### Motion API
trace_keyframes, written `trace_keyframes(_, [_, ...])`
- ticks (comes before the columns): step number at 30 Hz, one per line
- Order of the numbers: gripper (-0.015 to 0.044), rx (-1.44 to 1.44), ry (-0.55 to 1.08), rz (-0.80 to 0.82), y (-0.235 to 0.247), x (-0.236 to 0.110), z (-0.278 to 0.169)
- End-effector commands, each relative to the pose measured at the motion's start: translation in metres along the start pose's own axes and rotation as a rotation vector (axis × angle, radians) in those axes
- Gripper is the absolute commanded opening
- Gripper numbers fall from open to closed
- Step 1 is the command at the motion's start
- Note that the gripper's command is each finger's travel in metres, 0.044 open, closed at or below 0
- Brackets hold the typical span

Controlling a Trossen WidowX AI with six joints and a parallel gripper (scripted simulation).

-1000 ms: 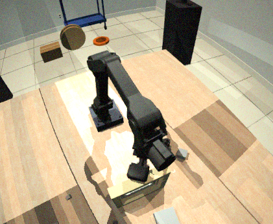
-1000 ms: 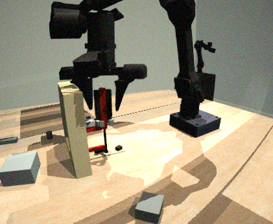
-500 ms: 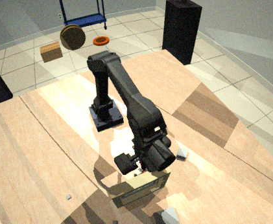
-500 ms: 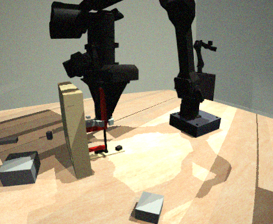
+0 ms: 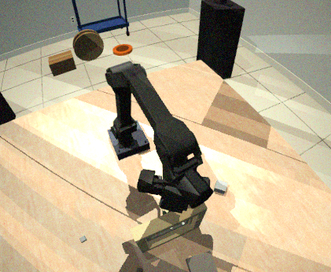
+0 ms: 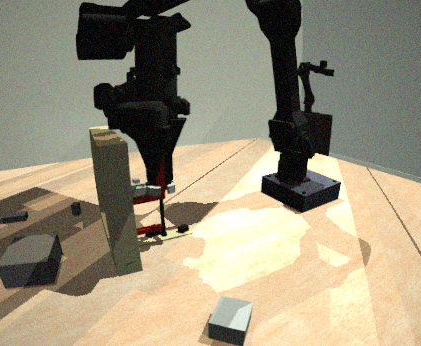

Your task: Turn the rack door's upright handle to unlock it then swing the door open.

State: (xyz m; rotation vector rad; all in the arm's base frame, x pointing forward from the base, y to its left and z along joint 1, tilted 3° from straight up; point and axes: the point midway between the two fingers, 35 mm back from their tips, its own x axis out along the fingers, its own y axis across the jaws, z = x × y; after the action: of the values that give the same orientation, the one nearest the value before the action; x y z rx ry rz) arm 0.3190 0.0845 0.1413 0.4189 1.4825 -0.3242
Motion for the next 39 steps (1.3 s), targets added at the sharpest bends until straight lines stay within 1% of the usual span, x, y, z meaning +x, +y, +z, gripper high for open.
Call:
trace_keyframes(1, [0.0298, 0.182, -0.005, 0.001, 0.0002, -0.0003, 0.0009])
trace_keyframes(20, [0.0298, 1.115, -0.004, 0.003, 0.0001, -0.0002, 0.0008])
trace_keyframes(27, [0.0298, 1.148, -0.004, 0.003, 0.0001, -0.0002, 0.0008])
trace_keyframes(39, [0.0218, 1.148, -0.004, 0.003, 0.0001, -0.0002, 0.0008])
